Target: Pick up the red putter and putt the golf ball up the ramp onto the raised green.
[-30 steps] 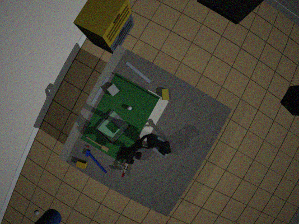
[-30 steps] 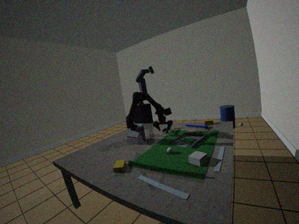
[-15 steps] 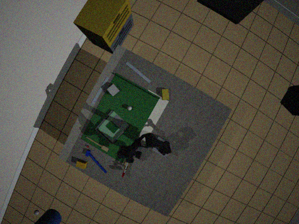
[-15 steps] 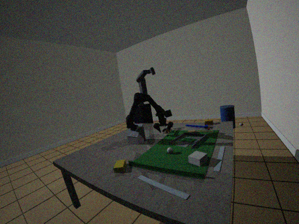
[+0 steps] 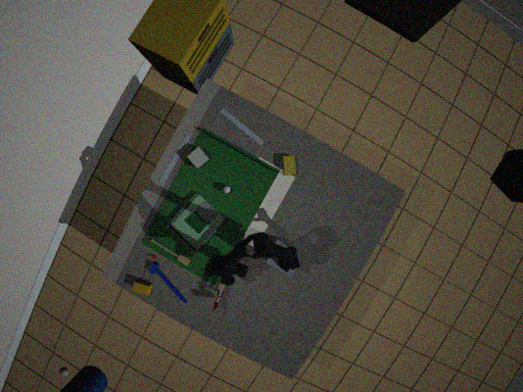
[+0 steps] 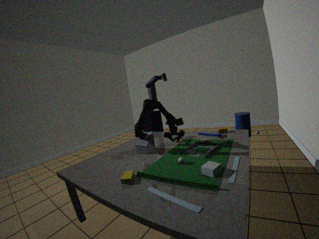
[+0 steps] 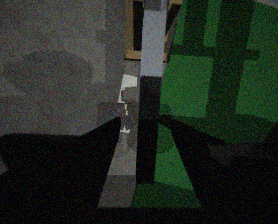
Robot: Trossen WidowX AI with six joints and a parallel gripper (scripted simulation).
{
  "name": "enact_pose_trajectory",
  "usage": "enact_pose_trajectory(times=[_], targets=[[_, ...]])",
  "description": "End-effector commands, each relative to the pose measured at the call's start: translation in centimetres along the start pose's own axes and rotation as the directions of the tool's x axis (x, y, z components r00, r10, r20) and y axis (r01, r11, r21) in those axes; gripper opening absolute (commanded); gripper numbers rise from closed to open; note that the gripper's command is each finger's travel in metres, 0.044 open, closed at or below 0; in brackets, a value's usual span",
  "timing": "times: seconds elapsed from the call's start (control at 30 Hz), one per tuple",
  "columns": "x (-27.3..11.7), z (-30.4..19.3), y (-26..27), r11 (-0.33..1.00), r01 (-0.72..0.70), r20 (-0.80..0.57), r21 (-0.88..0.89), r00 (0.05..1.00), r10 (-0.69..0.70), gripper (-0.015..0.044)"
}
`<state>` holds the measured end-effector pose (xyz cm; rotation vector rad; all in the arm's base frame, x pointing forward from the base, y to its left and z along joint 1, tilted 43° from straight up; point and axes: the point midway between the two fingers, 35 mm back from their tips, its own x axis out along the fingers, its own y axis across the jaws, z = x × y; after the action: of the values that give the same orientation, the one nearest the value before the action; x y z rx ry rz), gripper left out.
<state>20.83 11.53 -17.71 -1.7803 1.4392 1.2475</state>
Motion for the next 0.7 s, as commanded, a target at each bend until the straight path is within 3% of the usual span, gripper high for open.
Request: enact_pose_trajectory(times=[0.0, 0.13, 0.47, 0.67], targets=[[0.0, 0.0, 0.0, 1.000, 0.001, 0.000, 0.000, 1.000, -0.001, 0.0177], [0.0, 0.0, 0.0, 1.000, 0.001, 0.000, 0.000, 1.000, -0.001, 0.0072], [-0.4, 0.1, -0.1, 1.000, 0.001, 0.001, 0.000, 1.000, -0.001, 0.0000], [-4.2, 1.4, -0.5, 1.000, -0.001, 0.005, -0.001, 1.000, 0.001, 0.0000]])
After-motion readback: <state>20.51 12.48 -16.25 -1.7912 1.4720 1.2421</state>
